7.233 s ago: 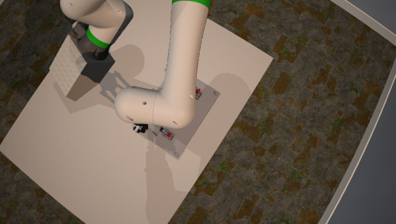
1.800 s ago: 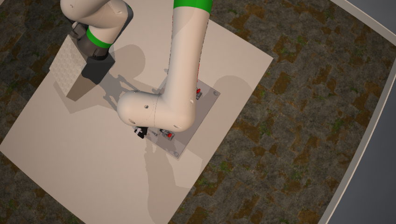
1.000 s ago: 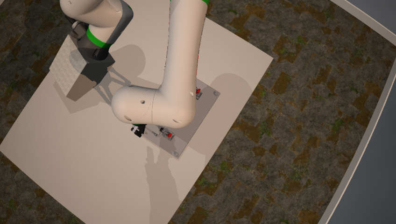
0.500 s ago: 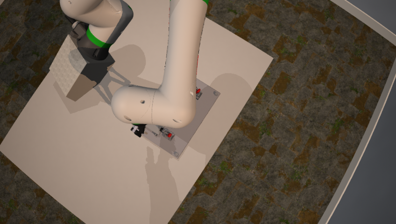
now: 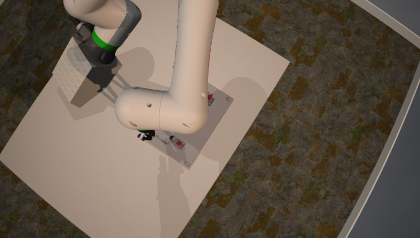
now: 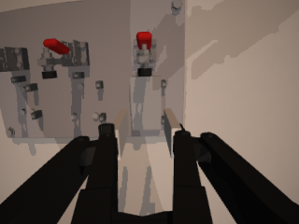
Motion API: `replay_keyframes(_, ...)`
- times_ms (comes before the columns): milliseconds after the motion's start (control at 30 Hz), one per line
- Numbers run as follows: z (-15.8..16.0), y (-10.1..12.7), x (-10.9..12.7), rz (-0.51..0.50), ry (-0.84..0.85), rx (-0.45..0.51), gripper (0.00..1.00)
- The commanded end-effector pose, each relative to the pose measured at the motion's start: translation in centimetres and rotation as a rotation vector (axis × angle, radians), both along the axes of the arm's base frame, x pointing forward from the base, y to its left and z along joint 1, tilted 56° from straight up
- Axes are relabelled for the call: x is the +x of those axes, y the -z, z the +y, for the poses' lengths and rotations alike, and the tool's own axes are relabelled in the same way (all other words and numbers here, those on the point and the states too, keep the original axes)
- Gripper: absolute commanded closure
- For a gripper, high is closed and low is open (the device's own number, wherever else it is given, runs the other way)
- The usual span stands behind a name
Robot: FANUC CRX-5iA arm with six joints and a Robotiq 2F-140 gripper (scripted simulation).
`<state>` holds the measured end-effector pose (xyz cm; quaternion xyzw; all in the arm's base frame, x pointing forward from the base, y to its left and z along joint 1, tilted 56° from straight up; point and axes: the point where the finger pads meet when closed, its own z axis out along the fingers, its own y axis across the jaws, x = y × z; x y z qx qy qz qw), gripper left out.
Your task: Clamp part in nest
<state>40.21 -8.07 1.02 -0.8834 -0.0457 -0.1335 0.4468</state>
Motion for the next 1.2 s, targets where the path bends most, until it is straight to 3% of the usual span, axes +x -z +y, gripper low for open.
replay_keyframes(0,-2.2,-1.6,-0.5,0.000,0.000,0.000,0.72)
replay_keyframes(300,-5.3,-3.8,-1.3,0.000,0.000,0.000,0.72)
replay_keyframes(700,-5.6,-4.1,-1.0,0.000,0.000,0.000,0.72)
replay_keyframes(1167,-5.8,-5.5,4.1,0.000,0.000,0.000,0.72)
